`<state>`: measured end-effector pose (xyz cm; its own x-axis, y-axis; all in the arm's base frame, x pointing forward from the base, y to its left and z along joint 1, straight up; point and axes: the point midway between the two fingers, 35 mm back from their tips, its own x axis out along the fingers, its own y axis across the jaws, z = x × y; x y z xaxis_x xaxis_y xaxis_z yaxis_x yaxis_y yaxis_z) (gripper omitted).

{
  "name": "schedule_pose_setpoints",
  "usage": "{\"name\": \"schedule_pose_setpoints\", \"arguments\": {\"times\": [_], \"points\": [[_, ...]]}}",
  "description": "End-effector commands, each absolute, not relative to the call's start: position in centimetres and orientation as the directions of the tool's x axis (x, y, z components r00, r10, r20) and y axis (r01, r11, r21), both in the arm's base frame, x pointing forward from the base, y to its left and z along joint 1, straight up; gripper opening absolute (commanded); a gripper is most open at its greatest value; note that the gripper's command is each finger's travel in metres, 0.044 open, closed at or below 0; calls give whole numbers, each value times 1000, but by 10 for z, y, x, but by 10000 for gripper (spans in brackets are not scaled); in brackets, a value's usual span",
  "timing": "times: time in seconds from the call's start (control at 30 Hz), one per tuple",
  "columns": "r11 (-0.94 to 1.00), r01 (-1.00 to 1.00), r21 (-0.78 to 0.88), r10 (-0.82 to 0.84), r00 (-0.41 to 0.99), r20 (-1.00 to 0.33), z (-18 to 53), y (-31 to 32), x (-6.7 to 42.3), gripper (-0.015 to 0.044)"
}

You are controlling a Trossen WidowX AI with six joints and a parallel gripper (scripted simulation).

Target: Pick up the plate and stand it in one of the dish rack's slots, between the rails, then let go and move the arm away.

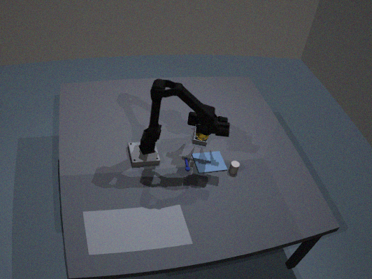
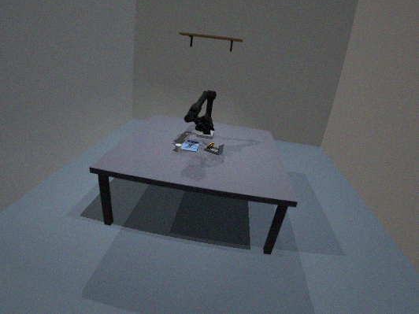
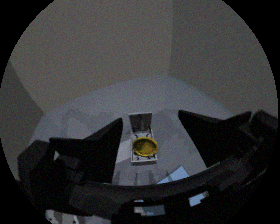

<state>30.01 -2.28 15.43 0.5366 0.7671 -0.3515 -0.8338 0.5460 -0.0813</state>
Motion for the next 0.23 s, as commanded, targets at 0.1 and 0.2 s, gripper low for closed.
{"name": "schedule_pose_setpoints", "arguments": {"times": [0.1, 0.2], "points": [[617, -786, 39, 694, 520, -497, 163, -34, 297, 400], [655, -750, 92, 657, 505, -560, 166, -39, 293, 400]]}}
